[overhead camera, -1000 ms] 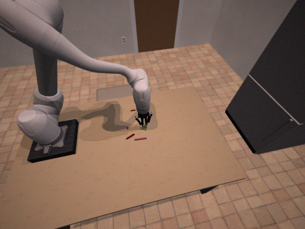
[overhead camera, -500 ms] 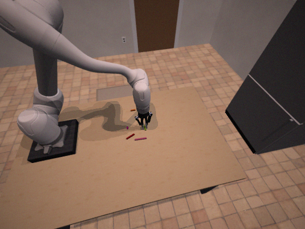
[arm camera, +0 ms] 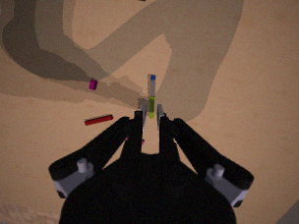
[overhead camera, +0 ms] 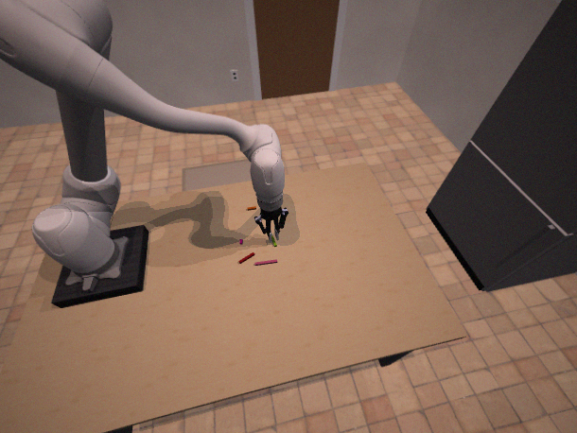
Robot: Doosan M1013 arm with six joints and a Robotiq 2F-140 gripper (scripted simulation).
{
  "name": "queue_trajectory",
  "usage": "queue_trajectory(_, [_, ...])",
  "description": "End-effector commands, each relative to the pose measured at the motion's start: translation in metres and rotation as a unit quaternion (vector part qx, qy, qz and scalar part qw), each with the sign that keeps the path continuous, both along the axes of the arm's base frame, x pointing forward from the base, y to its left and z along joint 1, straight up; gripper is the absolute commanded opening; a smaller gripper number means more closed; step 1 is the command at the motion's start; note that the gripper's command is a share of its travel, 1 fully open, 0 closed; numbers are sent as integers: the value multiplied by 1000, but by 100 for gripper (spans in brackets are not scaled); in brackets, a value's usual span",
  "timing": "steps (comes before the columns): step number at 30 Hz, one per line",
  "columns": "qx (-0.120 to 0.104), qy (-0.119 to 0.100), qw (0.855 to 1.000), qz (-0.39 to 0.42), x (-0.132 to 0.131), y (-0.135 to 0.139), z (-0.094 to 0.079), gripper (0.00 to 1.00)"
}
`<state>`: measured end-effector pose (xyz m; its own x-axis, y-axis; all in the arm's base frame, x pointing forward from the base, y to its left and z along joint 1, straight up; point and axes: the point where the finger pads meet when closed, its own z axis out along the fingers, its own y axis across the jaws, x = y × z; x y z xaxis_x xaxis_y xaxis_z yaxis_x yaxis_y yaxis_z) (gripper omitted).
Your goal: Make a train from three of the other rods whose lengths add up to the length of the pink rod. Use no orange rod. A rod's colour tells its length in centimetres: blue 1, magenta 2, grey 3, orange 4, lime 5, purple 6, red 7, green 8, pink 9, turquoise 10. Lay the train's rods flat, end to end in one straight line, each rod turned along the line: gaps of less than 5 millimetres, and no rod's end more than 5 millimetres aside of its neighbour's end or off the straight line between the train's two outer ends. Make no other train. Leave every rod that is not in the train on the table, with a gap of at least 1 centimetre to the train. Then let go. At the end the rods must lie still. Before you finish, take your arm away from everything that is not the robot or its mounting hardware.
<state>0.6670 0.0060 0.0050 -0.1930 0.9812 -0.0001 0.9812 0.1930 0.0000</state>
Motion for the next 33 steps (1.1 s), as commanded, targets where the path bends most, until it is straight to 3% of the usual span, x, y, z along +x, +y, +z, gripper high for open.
queue_trajectory(1, [0,0,1000,0,0,0,14,15])
queue_trajectory(10, [0,0,1000,0,0,0,58,15])
queue_trajectory(19, [0,0,1000,0,0,0,67,15])
queue_trajectory(20, [0,0,1000,0,0,0,67,100])
queue_trajectory(33, [0,0,1000,0,0,0,67,100])
